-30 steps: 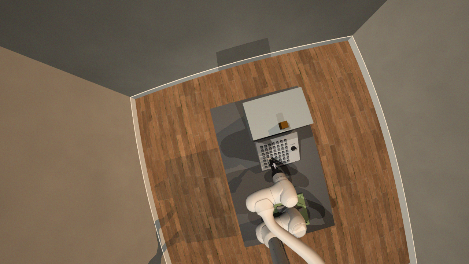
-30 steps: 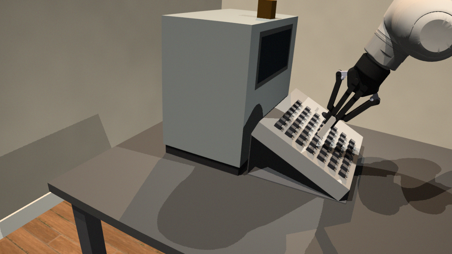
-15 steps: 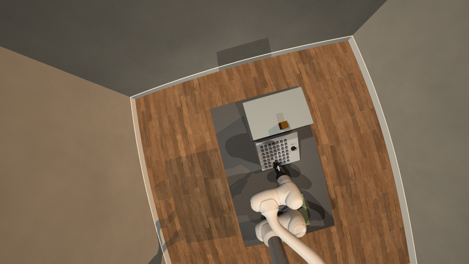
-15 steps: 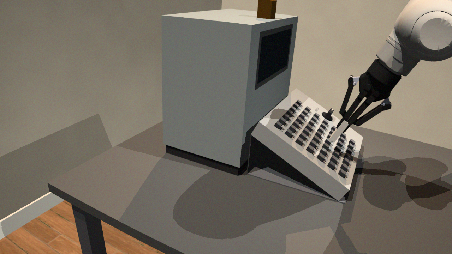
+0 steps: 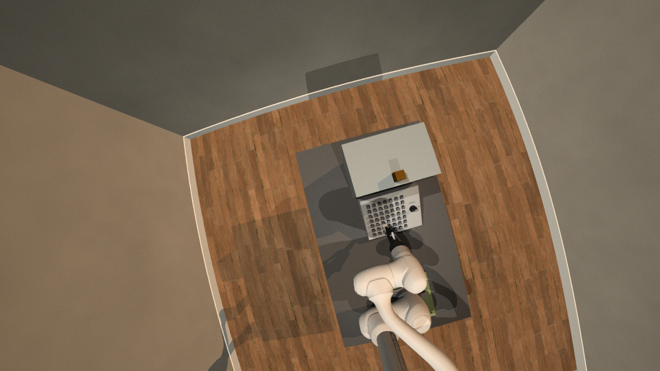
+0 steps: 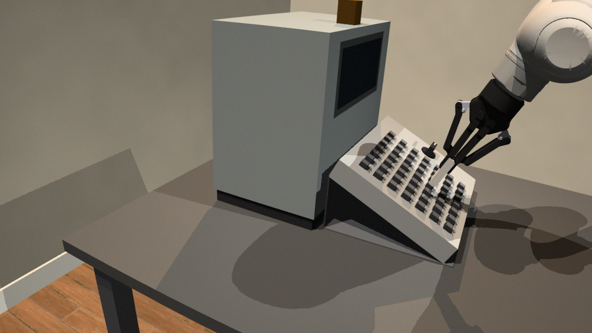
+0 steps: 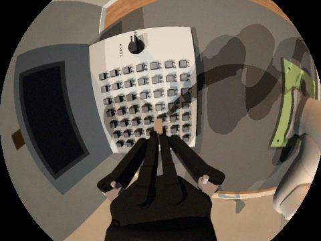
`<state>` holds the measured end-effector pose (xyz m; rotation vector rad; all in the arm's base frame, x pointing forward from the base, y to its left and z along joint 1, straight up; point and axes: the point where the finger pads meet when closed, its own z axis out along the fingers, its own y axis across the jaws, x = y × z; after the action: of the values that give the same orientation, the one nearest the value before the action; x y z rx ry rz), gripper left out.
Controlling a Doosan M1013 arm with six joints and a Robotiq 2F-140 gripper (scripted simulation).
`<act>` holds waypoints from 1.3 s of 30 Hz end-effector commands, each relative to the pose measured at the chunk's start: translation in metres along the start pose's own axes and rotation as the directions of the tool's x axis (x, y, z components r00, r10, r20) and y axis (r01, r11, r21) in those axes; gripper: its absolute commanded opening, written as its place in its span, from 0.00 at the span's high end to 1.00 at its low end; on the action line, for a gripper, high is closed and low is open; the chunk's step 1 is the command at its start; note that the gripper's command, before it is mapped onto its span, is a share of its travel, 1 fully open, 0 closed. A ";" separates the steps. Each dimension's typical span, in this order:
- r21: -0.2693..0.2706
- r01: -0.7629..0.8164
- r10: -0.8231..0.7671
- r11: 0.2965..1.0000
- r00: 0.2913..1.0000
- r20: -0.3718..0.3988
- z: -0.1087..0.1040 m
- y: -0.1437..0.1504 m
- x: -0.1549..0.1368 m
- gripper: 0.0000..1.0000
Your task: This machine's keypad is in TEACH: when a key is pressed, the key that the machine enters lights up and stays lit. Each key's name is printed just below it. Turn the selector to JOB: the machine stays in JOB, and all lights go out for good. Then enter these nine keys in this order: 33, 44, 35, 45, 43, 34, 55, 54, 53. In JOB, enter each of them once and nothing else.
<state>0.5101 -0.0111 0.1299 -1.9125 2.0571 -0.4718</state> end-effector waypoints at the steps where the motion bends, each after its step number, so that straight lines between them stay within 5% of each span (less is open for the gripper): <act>1: -0.005 -0.003 0.003 1.000 1.000 0.003 0.008 0.002 0.000 1.00; 39: -0.005 -0.003 0.003 1.000 1.000 0.003 0.017 0.002 0.000 1.00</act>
<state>0.5146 -0.0116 0.1151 -1.9162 2.0616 -0.4648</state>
